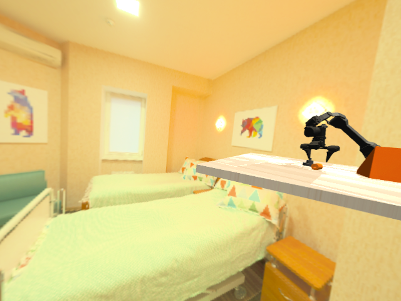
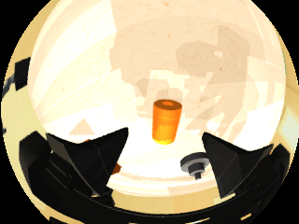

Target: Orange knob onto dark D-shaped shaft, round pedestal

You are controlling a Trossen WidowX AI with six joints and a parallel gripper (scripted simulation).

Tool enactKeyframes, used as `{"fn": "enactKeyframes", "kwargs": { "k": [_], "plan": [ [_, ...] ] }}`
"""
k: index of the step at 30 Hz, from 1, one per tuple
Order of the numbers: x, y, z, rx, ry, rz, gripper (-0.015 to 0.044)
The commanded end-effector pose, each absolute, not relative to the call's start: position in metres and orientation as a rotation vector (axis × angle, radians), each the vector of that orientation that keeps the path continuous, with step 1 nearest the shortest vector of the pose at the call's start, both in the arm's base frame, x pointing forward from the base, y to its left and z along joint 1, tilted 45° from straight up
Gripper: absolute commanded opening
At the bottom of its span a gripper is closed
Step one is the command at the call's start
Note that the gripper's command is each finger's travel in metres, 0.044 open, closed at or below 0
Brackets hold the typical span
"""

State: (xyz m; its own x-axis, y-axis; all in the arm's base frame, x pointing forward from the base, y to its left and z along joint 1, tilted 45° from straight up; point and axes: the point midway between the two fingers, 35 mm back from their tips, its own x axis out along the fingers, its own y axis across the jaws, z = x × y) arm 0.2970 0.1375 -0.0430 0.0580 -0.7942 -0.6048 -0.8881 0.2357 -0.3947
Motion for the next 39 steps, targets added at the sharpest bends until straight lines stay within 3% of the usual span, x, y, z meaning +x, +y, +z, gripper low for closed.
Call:
{"fn": "enactKeyframes", "kwargs": {
  "k": [1, 28, 35, 39],
  "plan": [
    [0.298, 0.134, -0.047, -1.575, 1.733, 0.156, 0.044],
    [0.304, 0.105, -0.076, -1.576, 1.733, 0.153, 0.044],
    [0.304, 0.105, -0.076, -1.576, 1.733, 0.153, 0.0256],
    [0.304, 0.105, -0.076, -1.576, 1.733, 0.153, 0.024]
  ]
}}
